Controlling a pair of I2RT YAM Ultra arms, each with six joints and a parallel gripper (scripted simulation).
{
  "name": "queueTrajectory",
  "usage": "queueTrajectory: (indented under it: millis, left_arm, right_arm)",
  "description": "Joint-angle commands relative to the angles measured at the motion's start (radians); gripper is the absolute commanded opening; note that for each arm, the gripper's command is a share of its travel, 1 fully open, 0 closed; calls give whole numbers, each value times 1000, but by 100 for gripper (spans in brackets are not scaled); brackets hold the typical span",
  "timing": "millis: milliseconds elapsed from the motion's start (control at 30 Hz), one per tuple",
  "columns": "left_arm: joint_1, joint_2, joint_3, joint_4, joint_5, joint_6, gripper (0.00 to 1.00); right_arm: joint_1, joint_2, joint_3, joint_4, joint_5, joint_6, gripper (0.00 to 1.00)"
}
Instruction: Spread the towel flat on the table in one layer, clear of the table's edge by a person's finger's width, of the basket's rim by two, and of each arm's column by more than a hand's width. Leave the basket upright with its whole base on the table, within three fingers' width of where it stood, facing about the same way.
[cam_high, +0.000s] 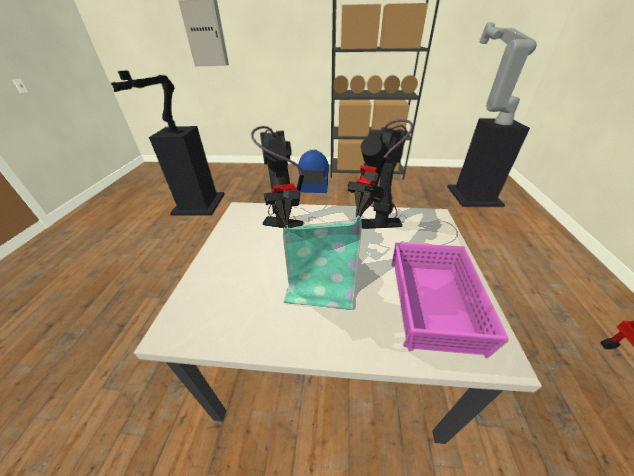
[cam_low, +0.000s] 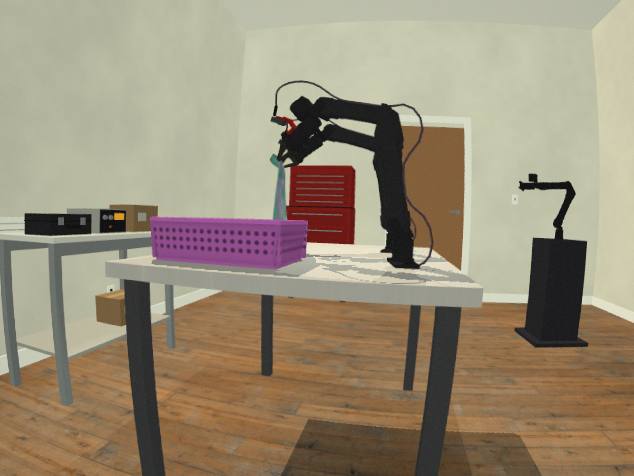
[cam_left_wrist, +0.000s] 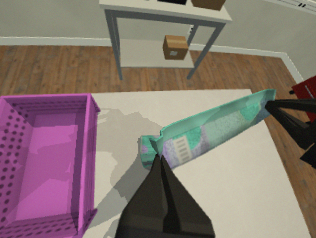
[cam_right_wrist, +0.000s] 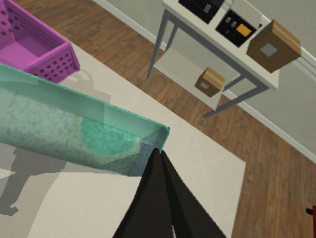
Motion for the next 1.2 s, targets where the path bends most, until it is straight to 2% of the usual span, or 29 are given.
queueTrajectory:
  millis: [0, 33, 67, 200, 233, 333, 367, 400, 500, 533, 567, 667, 700, 767, 800, 833, 867, 900, 1000, 1067, 1133, 1167]
  left_arm:
    - [43, 13, 76, 121, 9, 18, 0]
    - [38, -42, 16, 178, -17, -4, 0]
    - [39, -25, -5, 180, -16, -5, 0]
    - [39, -14, -1, 190, -15, -4, 0]
    - [68, 24, 73, 255, -11, 10, 0]
    - [66, 23, 56, 289, -16, -3, 0]
    - [91, 38, 83, 357, -11, 9, 0]
    - [89, 29, 55, 393, -16, -1, 0]
    - [87, 47, 71, 402, -16, -2, 0]
    - [110, 60, 85, 480, -13, 5, 0]
    - [109, 57, 70, 504, -16, 0, 0]
    - [109, 75, 87, 511, -16, -1, 0]
    - [125, 91, 101, 585, -16, 1, 0]
    - [125, 91, 101, 585, -16, 1, 0]
    - [125, 113, 127, 584, -16, 0, 0]
    - [125, 119, 134, 583, -16, 0, 0]
    - [139, 143, 166, 630, -16, 1, 0]
    - [139, 152, 178, 627, -16, 1, 0]
    - [137, 178, 218, 613, -16, 0, 0]
    - [149, 205, 250, 660, -16, 1, 0]
    - [149, 219, 272, 652, -16, 1, 0]
    - [158, 213, 221, 767, -10, 3, 0]
  right_arm:
    - [6, 29, 64, 173, 12, 11, 0]
    - [2, 11, 20, 224, 12, 8, 0]
    - [0, 17, 23, 232, 12, 8, 0]
    - [-1, 28, 29, 243, 13, 8, 0]
    - [7, 70, 88, 311, 13, 10, 0]
    - [7, 85, 101, 323, 13, 9, 0]
    - [14, 116, 143, 395, 13, 12, 0]
    - [9, 95, 58, 484, 11, 10, 0]
    - [0, 115, 53, 507, 12, 8, 0]
    - [6, 136, 108, 590, 12, 10, 0]
    - [5, 132, 26, 663, 11, 10, 0]
    - [5, 143, 15, 710, 12, 9, 0]
    - [11, 161, 64, 798, 11, 11, 0]
    - [11, 161, 64, 798, 11, 11, 0]
    - [9, 169, 33, 882, 11, 10, 0]
    - [9, 175, 36, 891, 12, 9, 0]
    - [14, 208, 60, 971, 12, 11, 0]
    - [11, 222, -1, 1046, 10, 11, 0]
    - [10, 240, 16, 1121, 12, 10, 0]
    - [13, 280, 31, 1252, 10, 12, 0]
    - [13, 304, 45, 1288, 12, 11, 0]
    - [15, 338, 62, 1369, 11, 12, 0]
